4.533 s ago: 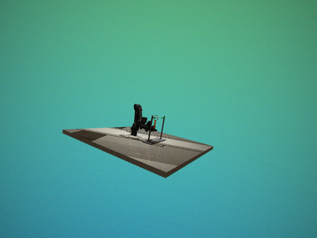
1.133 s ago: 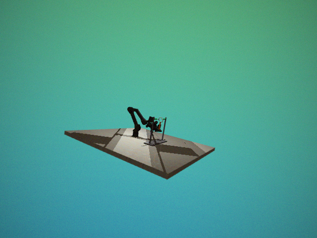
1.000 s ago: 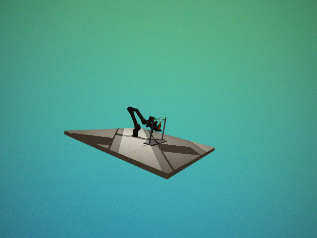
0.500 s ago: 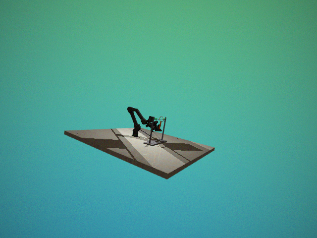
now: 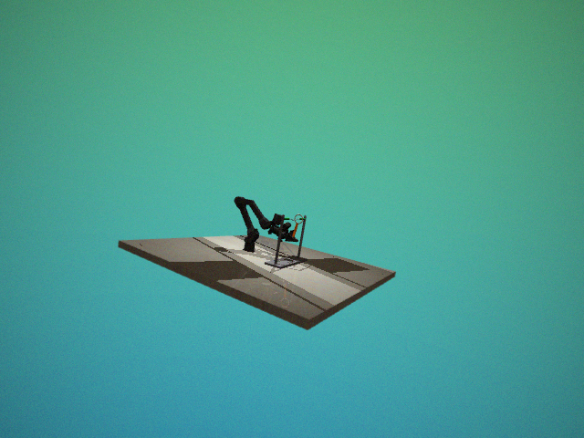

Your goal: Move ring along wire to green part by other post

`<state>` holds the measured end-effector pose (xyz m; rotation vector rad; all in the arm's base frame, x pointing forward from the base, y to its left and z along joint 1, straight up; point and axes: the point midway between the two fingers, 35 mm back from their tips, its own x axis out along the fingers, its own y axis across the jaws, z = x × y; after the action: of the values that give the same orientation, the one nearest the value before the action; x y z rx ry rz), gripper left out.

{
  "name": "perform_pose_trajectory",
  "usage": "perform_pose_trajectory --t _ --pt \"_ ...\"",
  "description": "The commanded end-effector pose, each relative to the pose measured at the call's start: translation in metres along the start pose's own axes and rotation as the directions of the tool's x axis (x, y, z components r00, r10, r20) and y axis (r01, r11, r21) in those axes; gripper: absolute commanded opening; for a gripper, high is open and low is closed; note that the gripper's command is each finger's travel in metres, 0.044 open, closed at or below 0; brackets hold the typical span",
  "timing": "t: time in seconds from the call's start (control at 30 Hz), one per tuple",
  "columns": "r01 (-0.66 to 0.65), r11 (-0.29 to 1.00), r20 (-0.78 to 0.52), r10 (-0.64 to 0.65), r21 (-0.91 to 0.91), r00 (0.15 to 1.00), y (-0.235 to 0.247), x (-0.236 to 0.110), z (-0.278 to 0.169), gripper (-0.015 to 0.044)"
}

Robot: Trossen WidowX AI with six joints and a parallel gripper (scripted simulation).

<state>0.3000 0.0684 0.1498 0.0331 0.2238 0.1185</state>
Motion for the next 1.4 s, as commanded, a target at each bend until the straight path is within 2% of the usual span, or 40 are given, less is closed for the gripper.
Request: perform_pose_trajectory --t 0.0,1.37 --pt "-0.008 1.000 0.002 0.008 -0.021 1.000 0.002 0.000 0.000 -0.0150" --pt "-0.024 0.999 0.006 0.024 -0.038 1.000 0.030 0.004 -0.012 -0.0150"
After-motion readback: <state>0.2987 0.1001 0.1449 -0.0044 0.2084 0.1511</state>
